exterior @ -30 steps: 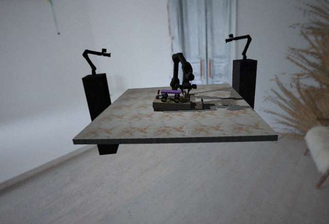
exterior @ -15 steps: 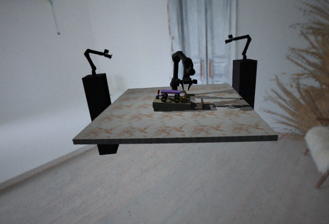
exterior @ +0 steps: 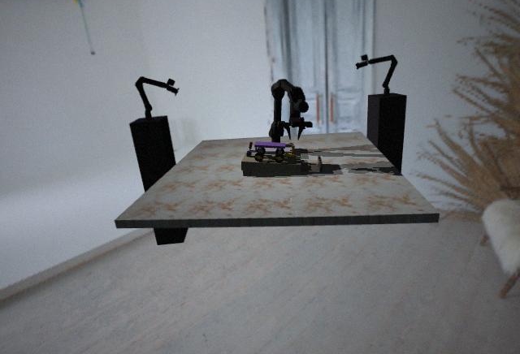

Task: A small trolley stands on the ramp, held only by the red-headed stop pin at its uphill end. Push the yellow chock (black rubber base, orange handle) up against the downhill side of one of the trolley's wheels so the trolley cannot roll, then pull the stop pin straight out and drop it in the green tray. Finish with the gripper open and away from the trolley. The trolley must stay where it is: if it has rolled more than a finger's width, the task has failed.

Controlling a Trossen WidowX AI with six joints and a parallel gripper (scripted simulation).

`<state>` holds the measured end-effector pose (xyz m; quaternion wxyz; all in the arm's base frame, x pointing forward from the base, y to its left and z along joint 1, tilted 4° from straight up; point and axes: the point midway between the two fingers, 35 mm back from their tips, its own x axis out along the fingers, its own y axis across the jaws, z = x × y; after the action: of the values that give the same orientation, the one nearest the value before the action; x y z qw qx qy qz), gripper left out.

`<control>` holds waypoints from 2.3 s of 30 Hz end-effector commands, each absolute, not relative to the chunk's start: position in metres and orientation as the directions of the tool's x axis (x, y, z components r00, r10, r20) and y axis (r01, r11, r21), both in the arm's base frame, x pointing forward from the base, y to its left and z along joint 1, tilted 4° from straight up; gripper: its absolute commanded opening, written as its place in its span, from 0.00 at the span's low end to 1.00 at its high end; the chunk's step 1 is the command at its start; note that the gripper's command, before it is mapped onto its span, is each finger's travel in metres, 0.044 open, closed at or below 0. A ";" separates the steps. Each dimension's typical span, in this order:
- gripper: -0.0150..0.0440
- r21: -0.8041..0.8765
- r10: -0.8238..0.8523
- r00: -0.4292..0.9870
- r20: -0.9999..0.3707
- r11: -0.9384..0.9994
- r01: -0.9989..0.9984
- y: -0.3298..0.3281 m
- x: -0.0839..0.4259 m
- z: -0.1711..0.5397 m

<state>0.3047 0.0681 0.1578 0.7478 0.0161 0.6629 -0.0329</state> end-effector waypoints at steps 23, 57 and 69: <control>0.58 -0.179 -0.169 0.084 -0.982 0.689 -0.703 -0.067 0.317 0.170; 0.58 -0.032 -0.235 -0.007 -0.972 0.161 -0.986 -0.157 0.291 0.167; 0.58 -0.032 -0.235 -0.007 -0.972 0.161 -0.986 -0.162 0.291 0.149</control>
<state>0.2920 -0.1597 0.1546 0.4834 -0.5153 0.5904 0.3902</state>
